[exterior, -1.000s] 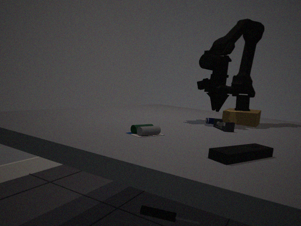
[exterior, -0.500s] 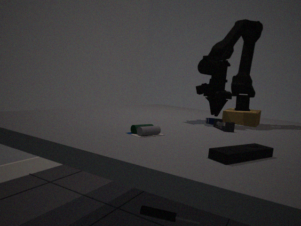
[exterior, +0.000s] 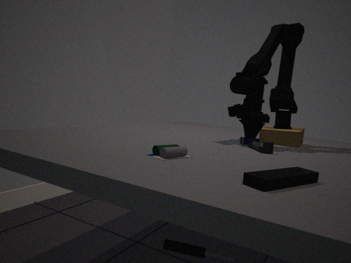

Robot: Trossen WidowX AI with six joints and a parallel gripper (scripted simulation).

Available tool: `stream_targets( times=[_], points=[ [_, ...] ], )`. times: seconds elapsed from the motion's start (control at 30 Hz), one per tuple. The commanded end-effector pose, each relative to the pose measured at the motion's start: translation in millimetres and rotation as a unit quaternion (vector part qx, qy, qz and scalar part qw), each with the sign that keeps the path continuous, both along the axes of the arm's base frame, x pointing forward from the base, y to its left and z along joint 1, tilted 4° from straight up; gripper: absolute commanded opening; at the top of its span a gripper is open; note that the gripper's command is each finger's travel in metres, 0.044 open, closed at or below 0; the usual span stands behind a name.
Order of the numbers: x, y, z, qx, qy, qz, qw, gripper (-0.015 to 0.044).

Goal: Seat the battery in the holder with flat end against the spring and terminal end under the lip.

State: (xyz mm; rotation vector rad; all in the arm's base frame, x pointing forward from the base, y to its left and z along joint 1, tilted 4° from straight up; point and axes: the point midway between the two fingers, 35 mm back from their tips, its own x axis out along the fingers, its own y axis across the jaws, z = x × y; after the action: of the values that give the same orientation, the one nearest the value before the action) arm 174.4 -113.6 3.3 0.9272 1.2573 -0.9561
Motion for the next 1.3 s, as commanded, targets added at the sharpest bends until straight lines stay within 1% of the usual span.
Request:
stream_targets(
  times=[0.0, 0.07, 0.2, 0.47, 0.6, 0.8, 0.97, 1.1, 1.27],
  points=[
    [-3, 1, -7, 0.001, 0.004, 0.001, 1.0, 0.0235],
    [-3, 1, -8, 0.001, 0.004, 0.001, 1.0, 0.0235],
    [-3, 1, -8, 0.001, 0.004, 0.001, 1.0, 0.013],
    [-3, 1, -8, 0.001, 0.004, 0.001, 1.0, 0.0076],
    [-3, 1, -7, 0.001, 0.004, 0.001, 1.0, 0.0073],
    [-5, 3, 37, 0.0, 0.004, 0.001, 1.0, 0.0073],
    [-5, 4, 43, 0.0, 0.004, 0.007, 1.0, 0.0073],
    [10, 6, 48, -0.006, 0.011, 0.111, 0.994, 0.0073],
    [33, 10, 56, -0.015, 0.02, 0.264, 0.964, 0.0073]
  ],
)
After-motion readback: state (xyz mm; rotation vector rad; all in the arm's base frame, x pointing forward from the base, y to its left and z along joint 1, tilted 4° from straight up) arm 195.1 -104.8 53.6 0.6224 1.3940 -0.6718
